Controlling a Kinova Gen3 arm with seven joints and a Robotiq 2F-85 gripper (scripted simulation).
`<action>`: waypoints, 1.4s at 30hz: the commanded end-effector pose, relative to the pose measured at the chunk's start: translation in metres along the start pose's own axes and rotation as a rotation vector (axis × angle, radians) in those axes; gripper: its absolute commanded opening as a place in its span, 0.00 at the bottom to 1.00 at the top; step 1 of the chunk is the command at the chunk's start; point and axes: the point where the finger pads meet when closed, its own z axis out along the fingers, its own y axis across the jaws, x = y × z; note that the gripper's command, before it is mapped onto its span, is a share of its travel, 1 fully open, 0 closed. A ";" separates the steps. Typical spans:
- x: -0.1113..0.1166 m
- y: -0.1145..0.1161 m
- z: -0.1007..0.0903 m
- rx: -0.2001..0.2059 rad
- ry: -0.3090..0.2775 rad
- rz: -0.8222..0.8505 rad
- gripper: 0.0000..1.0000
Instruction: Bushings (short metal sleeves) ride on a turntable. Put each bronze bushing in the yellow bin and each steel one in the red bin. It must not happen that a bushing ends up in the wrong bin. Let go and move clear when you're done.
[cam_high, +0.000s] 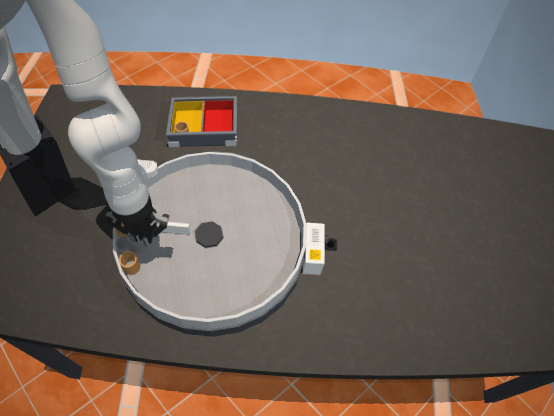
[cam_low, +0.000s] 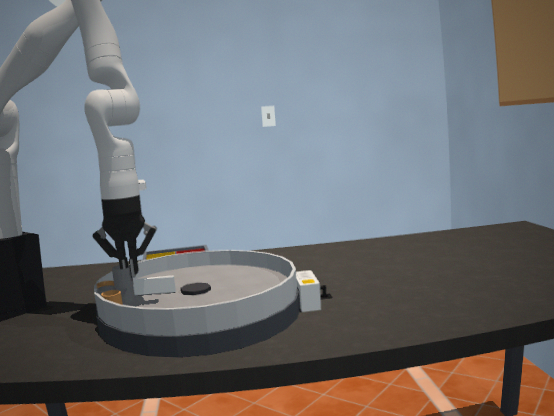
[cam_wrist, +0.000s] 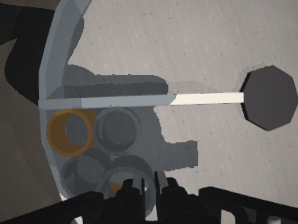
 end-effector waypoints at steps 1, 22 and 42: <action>0.000 0.001 -0.002 -0.004 -0.002 -0.001 0.00; 0.000 0.001 -0.008 -0.004 -0.002 -0.001 0.00; 0.000 0.001 -0.036 -0.004 -0.002 -0.001 0.00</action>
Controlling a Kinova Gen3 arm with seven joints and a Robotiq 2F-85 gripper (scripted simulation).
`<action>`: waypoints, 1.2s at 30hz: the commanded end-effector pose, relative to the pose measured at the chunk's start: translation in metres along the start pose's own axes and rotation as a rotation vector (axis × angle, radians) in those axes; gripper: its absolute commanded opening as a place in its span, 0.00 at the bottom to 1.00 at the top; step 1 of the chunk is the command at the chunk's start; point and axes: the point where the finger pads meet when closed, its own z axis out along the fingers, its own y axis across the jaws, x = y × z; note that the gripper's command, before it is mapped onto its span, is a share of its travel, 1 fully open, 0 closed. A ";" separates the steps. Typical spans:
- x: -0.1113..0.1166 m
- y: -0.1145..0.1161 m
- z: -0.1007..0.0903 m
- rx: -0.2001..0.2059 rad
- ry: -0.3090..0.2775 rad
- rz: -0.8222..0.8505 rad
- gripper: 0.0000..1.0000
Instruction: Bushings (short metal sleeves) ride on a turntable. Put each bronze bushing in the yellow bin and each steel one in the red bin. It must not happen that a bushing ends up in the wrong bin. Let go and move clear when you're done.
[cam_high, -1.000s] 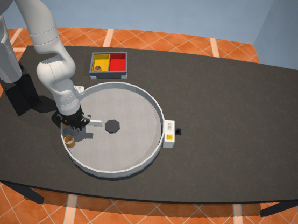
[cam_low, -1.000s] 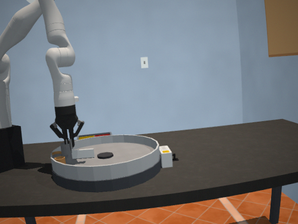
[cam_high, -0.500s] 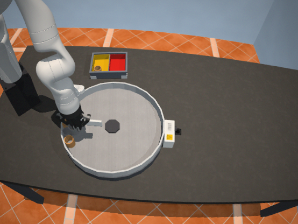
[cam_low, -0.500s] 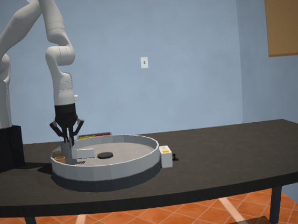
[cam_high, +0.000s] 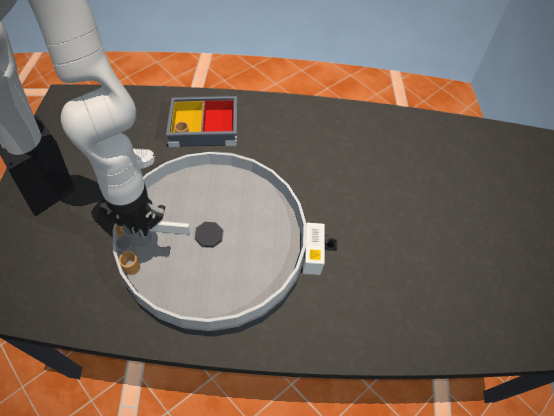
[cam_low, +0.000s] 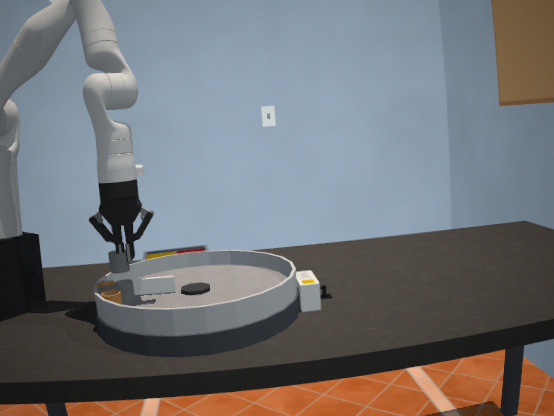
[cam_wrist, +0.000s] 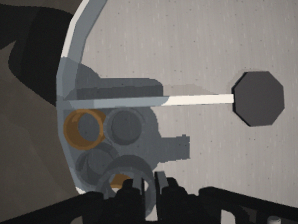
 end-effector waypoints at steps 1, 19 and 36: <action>0.000 0.004 -0.009 -0.010 -0.005 -0.004 0.00; 0.046 0.014 -0.017 -0.009 -0.004 -0.004 0.00; 0.138 0.036 -0.017 -0.010 -0.004 -0.004 0.00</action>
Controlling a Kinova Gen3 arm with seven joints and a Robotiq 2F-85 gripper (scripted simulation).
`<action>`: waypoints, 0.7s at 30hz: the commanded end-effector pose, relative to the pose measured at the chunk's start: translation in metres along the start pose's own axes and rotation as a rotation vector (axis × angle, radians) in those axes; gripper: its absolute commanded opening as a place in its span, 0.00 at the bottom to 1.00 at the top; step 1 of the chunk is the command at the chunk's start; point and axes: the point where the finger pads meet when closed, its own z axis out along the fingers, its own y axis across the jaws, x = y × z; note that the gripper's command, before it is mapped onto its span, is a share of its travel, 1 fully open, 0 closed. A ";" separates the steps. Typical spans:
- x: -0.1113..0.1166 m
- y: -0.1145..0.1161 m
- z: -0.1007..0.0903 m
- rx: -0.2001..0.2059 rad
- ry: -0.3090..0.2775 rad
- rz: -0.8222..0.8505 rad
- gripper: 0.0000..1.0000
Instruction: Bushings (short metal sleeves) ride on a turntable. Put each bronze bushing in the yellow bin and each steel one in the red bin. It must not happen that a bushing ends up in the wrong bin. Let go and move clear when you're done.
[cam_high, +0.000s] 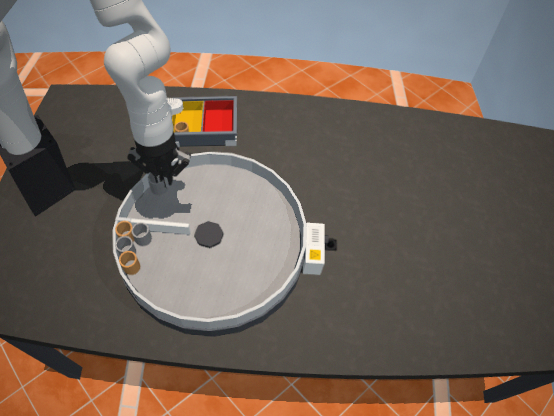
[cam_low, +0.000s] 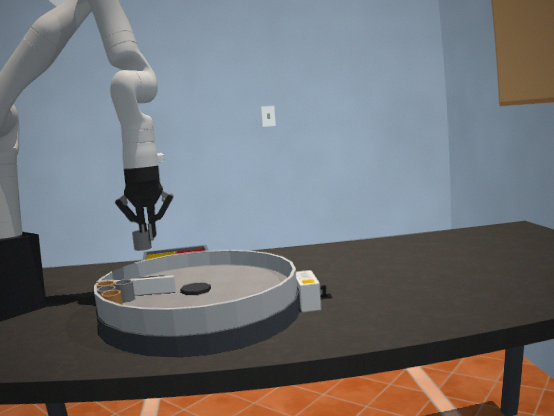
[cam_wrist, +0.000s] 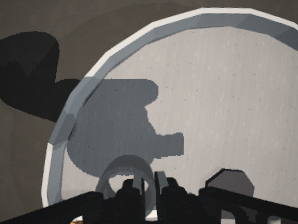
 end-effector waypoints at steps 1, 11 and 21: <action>0.034 0.008 -0.001 -0.001 0.000 -0.031 0.00; 0.103 0.022 -0.001 -0.001 0.000 -0.031 0.00; 0.149 0.032 -0.001 -0.001 0.000 -0.031 0.00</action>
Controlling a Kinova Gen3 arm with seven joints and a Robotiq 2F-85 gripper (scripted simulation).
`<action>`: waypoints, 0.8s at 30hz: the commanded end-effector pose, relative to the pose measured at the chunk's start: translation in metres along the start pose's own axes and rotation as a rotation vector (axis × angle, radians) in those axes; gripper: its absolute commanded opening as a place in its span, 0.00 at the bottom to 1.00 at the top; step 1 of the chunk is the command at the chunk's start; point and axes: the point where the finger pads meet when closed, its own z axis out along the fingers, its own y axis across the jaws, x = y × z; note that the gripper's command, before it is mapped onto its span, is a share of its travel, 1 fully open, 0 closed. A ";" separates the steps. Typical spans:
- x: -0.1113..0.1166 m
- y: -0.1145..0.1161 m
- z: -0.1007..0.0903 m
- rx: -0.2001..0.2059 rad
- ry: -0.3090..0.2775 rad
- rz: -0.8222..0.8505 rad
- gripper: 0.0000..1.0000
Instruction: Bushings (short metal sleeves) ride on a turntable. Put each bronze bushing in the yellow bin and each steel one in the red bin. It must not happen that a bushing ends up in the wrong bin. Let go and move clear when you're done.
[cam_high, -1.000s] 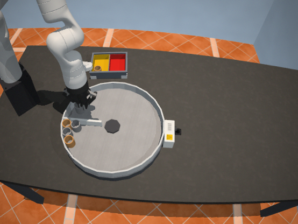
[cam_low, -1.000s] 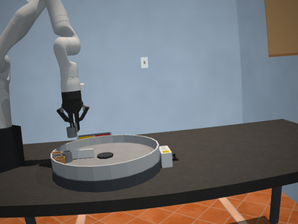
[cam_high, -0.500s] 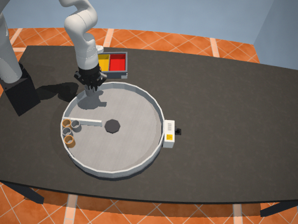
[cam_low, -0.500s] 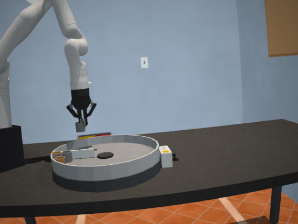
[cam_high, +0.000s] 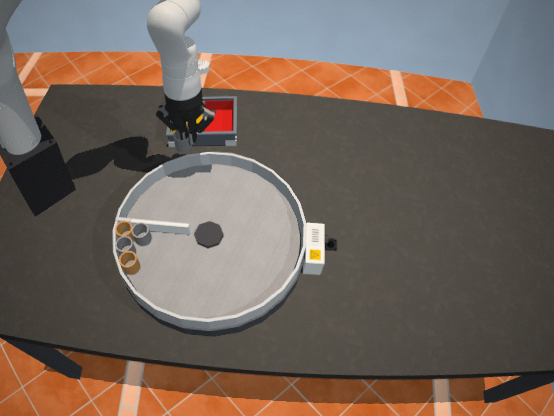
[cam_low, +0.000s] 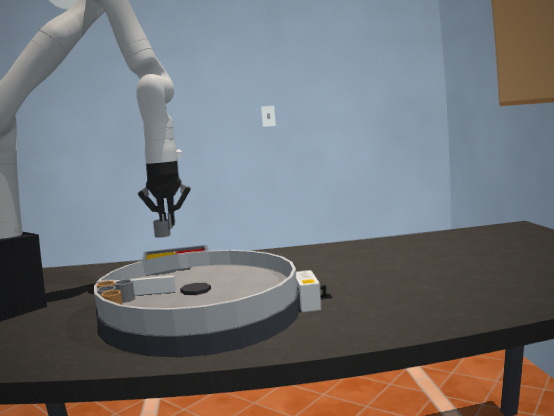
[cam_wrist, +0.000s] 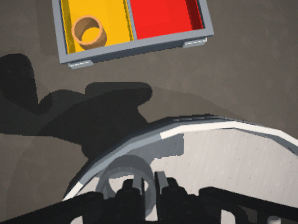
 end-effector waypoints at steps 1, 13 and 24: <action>0.039 0.007 0.000 -0.003 0.000 -0.040 0.00; 0.109 0.021 0.000 -0.003 0.000 -0.040 0.00; 0.167 0.032 0.000 -0.003 0.000 -0.040 0.00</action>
